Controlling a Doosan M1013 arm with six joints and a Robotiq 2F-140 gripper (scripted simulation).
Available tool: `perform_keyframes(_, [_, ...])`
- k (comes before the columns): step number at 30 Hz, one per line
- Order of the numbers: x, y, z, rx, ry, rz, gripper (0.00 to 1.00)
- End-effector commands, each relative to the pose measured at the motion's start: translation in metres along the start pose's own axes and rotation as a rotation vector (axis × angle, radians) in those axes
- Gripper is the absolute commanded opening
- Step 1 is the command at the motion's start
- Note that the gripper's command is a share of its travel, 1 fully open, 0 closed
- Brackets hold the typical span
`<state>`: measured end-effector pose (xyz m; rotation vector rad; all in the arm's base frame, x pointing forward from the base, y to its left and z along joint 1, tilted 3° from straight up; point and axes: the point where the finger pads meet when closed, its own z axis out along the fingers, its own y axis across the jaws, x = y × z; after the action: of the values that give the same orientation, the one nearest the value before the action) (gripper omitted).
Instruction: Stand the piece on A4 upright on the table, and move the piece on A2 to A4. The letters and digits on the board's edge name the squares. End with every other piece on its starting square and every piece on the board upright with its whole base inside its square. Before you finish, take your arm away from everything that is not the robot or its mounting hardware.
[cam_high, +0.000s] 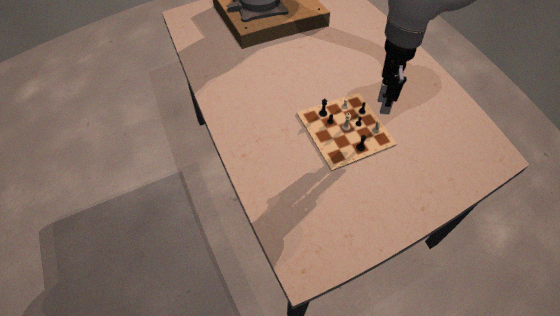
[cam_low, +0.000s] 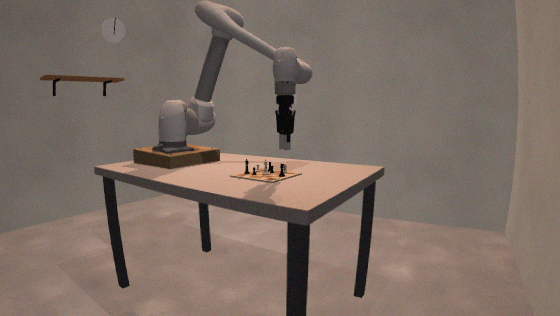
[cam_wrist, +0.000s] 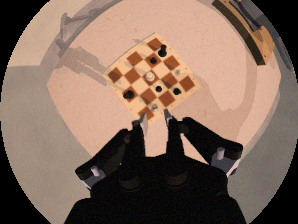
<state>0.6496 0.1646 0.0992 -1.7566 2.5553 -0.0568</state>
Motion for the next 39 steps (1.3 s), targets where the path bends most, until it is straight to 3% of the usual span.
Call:
perform_keyframes(1, [0.0000,0.0000,-0.0001,0.000,0.000,0.000,0.23])
perform_keyframes(39, [0.0001,0.0000,0.0088,0.000,-0.001,0.000,0.23])
